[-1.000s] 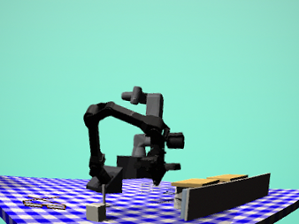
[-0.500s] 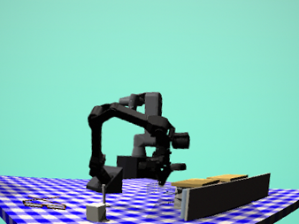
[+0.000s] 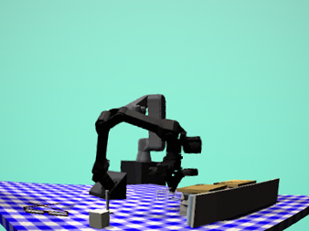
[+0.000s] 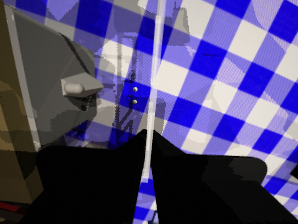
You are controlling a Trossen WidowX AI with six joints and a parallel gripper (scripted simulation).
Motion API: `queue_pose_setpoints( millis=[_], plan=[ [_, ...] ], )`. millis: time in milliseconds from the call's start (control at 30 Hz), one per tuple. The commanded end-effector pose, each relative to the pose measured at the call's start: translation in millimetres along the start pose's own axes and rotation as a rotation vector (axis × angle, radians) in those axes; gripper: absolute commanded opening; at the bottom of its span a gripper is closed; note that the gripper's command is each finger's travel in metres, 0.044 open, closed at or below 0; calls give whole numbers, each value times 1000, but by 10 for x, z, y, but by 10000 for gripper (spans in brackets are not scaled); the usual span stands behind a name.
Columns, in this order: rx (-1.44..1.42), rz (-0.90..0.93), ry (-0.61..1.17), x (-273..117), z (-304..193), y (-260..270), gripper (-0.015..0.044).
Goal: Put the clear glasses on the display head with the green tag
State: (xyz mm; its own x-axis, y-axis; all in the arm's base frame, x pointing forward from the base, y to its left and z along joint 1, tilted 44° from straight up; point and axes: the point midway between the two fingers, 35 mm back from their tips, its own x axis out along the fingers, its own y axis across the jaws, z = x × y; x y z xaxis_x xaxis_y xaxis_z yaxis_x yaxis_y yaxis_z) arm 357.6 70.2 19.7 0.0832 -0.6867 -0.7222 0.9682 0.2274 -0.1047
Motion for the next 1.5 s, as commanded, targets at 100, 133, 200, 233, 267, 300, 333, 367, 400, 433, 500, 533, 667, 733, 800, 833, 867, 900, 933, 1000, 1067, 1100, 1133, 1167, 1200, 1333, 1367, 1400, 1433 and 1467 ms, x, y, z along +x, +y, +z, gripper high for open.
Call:
queue_pose_setpoints(
  millis=[100,133,200,233,267,300,333,367,400,433,500,533,667,733,800,833,867,900,933,1000,1067,1100,1133,1167,1200,1333,1367,1400,1433,1467],
  plan=[
    [-4,2,-4,-2,9,109,0],
    [-4,2,-4,-2,10,124,0],
    [-4,2,-4,-2,10,153,0],
    [-4,2,-4,-2,10,166,0],
    [-4,2,-4,-2,10,179,0],
    [-4,2,-4,-2,10,192,0],
    [-4,2,-4,-2,11,206,0],
    [-4,2,-4,-2,11,219,0],
    [-4,2,-4,-2,11,233,0],
    [-4,3,-4,-2,11,246,0],
    [-3,3,-4,-2,11,273,0],
    [-3,3,-4,-2,12,287,0],
    [-3,3,-4,5,12,341,0],
    [-3,3,-4,7,13,368,0],
    [-3,3,-4,9,13,395,0],
    [-3,3,-4,10,13,409,0],
    [-3,3,-4,10,13,422,0],
    [-3,3,-4,11,14,436,0],
    [-3,4,-4,11,14,449,0],
    [-2,4,-4,12,14,473,0],
    [-2,4,-4,13,15,496,0],
    [-2,4,-4,13,15,508,0],
    [-2,4,-4,13,15,517,0],
    [-2,4,-4,13,15,526,0],
    [-2,4,-4,14,15,533,0],
    [-2,4,-4,14,16,549,0],
    [-2,4,-4,14,16,551,0],
    [-2,4,-4,14,16,551,0],
    [-2,4,-4,15,16,551,0],
    [-2,4,-4,17,16,550,0]
  ],
)
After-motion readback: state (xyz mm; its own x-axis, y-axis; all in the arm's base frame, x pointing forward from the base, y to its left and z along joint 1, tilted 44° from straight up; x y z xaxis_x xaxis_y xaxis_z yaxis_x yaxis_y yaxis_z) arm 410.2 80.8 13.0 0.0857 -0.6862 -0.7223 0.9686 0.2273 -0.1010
